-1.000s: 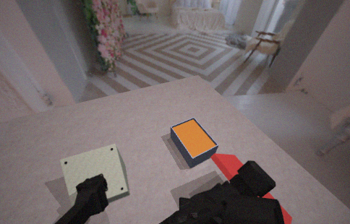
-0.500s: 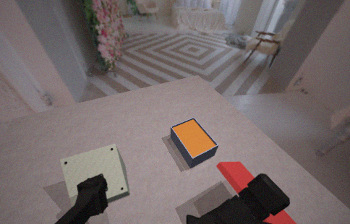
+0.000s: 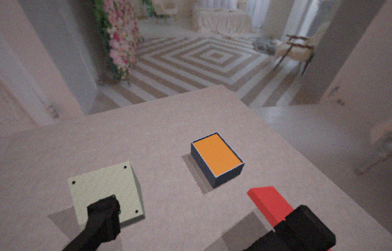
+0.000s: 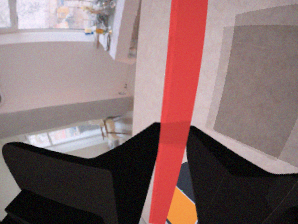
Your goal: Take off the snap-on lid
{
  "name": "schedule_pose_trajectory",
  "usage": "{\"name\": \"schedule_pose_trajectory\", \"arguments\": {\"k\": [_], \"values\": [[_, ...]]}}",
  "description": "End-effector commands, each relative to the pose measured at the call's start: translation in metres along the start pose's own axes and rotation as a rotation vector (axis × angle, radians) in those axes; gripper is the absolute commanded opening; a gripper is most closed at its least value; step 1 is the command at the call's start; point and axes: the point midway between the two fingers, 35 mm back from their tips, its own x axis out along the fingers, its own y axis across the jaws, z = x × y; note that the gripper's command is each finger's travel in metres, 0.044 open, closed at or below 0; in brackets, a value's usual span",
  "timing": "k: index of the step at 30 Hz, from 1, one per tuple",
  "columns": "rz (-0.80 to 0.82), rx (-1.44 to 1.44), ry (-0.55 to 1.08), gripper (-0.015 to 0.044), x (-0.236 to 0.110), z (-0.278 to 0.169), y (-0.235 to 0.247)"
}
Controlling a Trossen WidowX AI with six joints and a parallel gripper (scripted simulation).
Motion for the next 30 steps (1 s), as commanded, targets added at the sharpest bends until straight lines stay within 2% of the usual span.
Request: {"name": "schedule_pose_trajectory", "arguments": {"k": [1,30], "values": [[0.012,-0.003,0.005,0.0000,0.002,-0.002,-0.001],[0.012,-0.003,0.004,0.0000,0.018,-0.004,-0.021]]}}
